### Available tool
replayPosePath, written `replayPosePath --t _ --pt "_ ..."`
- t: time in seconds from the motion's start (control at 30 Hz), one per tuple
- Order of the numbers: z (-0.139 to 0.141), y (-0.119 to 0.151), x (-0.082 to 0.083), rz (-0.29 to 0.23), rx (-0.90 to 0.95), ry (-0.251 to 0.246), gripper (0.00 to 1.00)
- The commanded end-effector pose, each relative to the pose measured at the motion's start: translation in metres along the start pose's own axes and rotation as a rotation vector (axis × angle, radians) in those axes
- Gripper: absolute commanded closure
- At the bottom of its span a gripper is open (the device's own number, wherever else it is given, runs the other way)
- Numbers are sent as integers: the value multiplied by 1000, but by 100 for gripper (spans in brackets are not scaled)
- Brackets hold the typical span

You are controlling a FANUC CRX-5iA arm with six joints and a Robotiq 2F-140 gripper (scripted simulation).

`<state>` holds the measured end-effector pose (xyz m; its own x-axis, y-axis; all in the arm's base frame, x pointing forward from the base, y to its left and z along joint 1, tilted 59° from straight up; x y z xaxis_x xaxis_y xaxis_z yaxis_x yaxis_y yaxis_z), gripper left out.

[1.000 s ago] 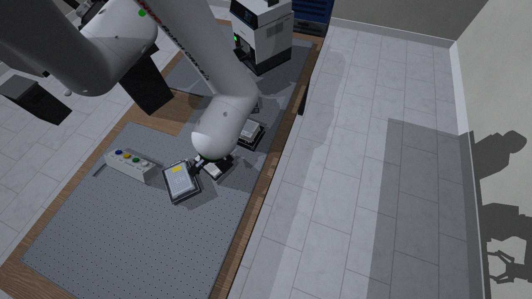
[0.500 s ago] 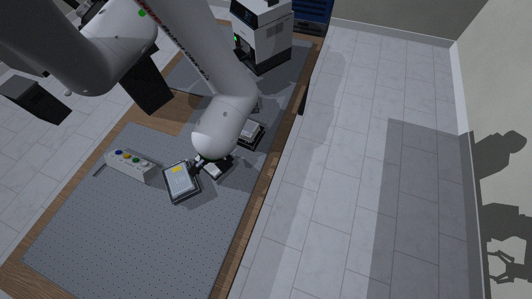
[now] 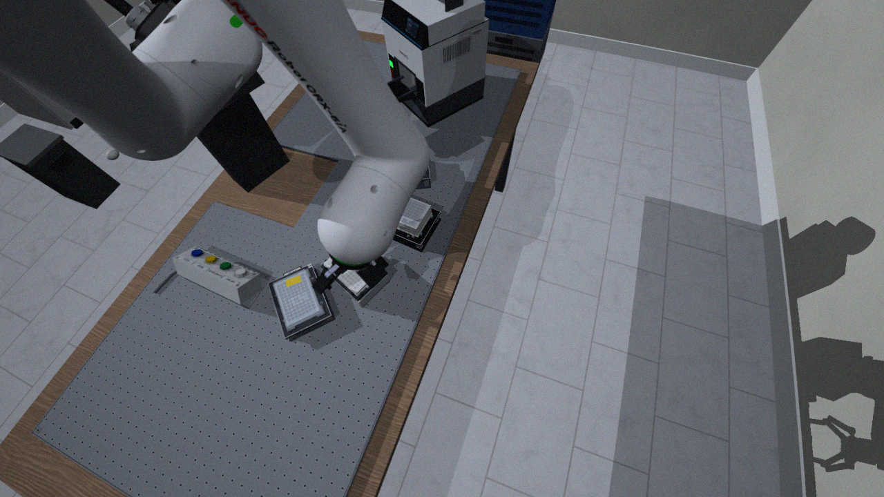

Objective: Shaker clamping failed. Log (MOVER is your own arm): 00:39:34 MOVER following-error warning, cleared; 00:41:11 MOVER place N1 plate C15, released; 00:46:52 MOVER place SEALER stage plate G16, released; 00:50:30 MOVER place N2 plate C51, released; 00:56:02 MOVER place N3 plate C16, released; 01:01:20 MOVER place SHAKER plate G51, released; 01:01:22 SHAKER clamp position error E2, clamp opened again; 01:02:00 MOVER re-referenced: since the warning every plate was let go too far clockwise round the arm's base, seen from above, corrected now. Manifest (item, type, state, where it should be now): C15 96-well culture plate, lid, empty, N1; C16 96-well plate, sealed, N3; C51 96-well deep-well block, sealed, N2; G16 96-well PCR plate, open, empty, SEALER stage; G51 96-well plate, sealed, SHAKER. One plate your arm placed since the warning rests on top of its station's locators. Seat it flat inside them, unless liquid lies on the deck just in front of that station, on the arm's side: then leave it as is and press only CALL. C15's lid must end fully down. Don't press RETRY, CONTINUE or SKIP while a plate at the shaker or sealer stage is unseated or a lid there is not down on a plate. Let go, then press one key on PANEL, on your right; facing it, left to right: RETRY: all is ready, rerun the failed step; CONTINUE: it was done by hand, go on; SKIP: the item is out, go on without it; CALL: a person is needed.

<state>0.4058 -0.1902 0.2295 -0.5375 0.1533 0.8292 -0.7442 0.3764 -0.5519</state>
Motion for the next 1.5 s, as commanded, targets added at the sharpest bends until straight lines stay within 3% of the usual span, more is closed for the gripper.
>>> replayPosePath --t 0.0,1.47 --pt "0 2 5 0 0 0 0" --pt "4 29 62 1 0 0 0"
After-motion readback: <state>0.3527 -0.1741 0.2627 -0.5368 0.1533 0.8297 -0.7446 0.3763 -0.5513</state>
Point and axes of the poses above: the point where the finger pads meet when closed, its own x axis back along the fingers, its own z axis across the jaws, y = z × x, the point moved 8 cm from there along x, back along the fingers, and after that the axes turned 7 degrees about -x, right-handed, at the moved point
